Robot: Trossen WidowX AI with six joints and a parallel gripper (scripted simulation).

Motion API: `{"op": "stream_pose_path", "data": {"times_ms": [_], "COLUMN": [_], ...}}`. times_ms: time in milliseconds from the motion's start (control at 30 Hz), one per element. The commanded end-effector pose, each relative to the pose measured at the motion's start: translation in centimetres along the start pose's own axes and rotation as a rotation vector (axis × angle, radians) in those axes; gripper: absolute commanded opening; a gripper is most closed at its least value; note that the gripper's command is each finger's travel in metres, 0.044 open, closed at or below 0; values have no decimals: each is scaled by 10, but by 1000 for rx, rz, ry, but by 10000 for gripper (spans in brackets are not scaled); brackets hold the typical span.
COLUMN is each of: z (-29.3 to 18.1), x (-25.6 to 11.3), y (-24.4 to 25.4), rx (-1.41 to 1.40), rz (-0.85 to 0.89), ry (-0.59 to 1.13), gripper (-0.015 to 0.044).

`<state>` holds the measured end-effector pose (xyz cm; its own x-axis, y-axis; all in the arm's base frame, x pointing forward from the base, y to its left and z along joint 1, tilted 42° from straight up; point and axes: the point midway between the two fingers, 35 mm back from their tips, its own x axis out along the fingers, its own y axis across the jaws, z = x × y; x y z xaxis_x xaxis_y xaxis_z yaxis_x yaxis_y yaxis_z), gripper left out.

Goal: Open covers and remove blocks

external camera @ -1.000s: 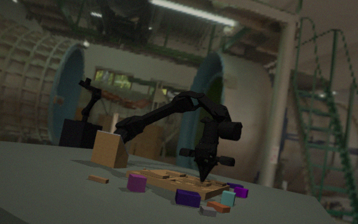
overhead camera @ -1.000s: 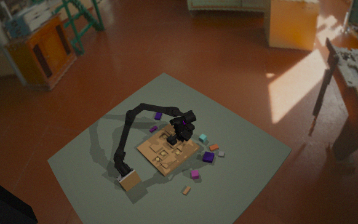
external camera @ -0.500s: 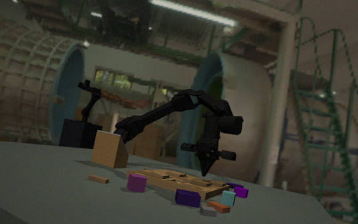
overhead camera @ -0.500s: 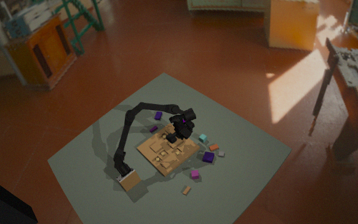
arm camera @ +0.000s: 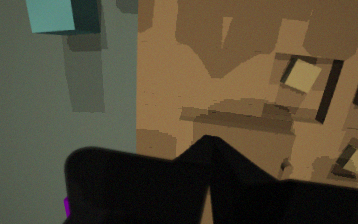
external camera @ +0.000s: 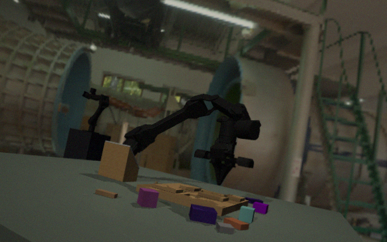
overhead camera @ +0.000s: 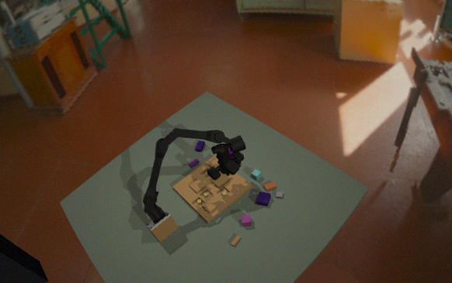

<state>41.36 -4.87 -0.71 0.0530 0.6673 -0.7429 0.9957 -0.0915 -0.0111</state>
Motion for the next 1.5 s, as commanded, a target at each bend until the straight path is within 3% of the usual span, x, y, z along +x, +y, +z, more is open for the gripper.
{"op": "stream_pose_path", "data": {"times_ms": [0,167,767,1467], "z": [2,2,-1,-6], "x": [-5,-10,-18,-16], "y": [-16,-32,-92,-140], "rx": [63,50,-1637,-2819], "rz": [-1,-2,-12,-16], "ry": [-5,-7,-3,12], "gripper": [0,0,0,0]}}
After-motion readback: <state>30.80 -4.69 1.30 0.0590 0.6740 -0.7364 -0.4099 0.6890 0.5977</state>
